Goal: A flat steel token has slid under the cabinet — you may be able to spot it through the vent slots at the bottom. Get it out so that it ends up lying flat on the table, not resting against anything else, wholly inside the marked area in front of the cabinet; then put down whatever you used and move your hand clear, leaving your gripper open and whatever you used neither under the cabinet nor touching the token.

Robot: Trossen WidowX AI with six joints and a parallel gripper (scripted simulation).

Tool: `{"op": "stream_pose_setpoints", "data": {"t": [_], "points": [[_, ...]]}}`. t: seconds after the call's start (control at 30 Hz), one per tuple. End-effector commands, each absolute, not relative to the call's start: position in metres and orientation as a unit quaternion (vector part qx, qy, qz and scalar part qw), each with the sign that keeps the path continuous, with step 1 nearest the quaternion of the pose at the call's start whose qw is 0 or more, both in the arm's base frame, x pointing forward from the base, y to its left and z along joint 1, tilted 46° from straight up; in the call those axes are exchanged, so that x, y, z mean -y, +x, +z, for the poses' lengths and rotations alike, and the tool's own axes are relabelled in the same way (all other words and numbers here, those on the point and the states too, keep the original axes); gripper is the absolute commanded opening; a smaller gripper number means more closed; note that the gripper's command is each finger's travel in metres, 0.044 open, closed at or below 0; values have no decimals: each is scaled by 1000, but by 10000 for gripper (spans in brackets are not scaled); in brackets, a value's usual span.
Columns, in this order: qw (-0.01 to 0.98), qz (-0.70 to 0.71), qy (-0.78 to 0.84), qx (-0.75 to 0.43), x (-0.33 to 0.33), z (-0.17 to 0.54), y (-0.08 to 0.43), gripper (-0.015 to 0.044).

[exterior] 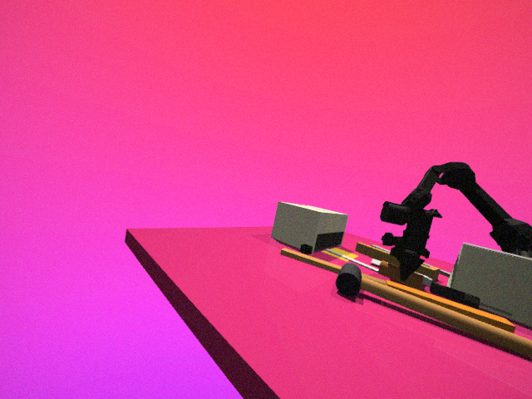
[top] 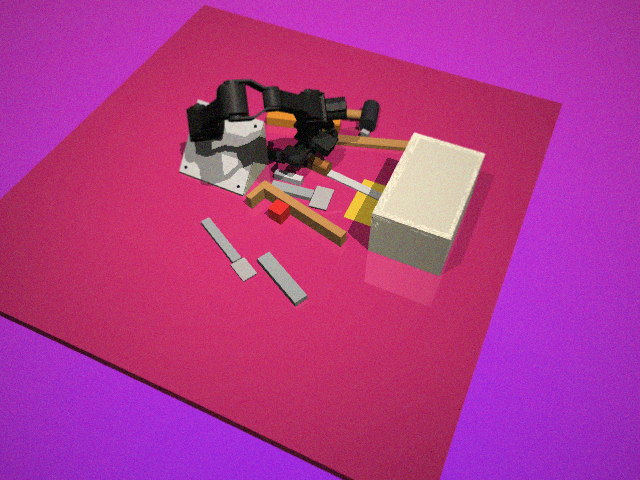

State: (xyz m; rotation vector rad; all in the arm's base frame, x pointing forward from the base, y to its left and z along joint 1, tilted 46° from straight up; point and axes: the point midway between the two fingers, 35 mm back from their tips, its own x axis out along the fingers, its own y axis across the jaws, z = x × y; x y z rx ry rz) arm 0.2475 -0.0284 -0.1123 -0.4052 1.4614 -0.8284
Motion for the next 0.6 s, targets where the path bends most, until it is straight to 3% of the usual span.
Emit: {"op": "stream_pose_setpoints", "data": {"t": [0.0,0.57], "points": [[647,-365,-179,-645,27,-114,238,0],[652,-374,-169,-638,23,-115,233,0]]}}
